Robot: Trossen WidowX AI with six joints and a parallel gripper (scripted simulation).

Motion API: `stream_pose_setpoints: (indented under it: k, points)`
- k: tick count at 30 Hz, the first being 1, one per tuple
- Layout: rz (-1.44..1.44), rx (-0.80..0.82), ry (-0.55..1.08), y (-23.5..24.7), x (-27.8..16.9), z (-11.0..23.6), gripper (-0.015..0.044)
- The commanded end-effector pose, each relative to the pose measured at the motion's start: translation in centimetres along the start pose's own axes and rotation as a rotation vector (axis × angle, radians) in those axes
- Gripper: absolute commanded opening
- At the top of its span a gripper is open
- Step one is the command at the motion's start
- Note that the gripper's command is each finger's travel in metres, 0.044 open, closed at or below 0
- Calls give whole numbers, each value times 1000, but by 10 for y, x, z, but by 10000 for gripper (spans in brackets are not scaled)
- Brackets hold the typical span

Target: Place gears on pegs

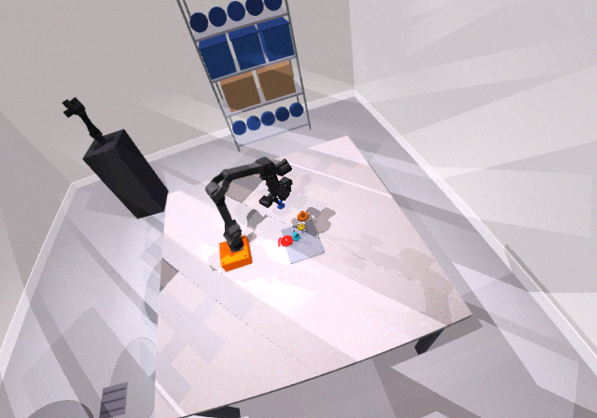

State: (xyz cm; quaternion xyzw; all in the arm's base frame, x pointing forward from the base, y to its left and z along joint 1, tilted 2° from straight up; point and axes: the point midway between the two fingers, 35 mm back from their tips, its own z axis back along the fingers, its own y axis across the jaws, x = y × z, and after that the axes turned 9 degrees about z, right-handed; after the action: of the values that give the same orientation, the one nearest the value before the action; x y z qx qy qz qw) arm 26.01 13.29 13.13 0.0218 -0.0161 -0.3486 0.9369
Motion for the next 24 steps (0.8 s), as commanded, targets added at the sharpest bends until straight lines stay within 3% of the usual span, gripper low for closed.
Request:
stream_pose_setpoints:
  k: [1, 24]
  points:
    - [0, 4, 0, -1, 9, -3, 0]
    - [12, 3, -2, -13, 60, -24, 0]
